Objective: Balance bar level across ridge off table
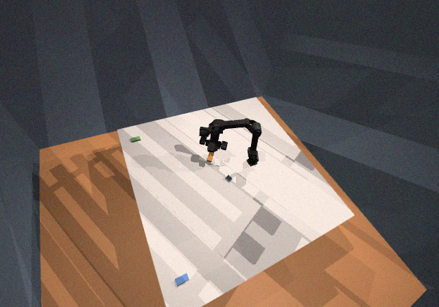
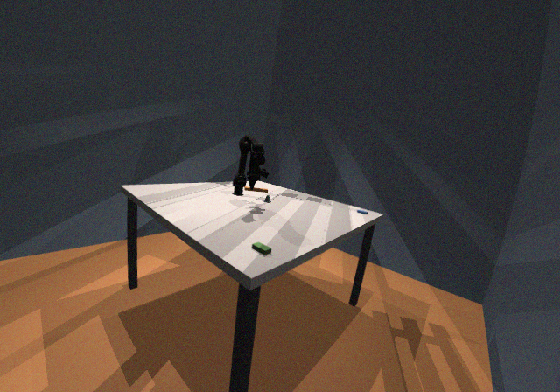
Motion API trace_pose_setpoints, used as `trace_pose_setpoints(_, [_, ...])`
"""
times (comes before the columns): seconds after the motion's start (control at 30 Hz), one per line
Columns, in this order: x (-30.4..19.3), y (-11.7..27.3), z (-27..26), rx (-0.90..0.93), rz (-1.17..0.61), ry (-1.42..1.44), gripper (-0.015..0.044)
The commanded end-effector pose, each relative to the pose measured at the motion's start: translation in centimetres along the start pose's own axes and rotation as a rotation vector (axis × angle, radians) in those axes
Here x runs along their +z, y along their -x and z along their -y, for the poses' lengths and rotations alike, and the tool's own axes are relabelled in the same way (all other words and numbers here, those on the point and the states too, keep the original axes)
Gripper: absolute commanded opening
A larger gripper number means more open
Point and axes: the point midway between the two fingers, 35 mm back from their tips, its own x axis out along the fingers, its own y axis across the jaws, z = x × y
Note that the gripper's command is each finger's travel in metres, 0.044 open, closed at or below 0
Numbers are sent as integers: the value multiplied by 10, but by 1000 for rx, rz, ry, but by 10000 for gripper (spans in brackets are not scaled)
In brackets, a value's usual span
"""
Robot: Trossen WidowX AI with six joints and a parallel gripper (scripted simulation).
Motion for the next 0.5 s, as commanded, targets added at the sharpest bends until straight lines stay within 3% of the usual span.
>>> trace_pose_setpoints(0.0, [11, 1, -10, -1, -1, -43, 0])
trace_pose_setpoints(0.47, [51, 2, -49, 3, 3, -191, 0])
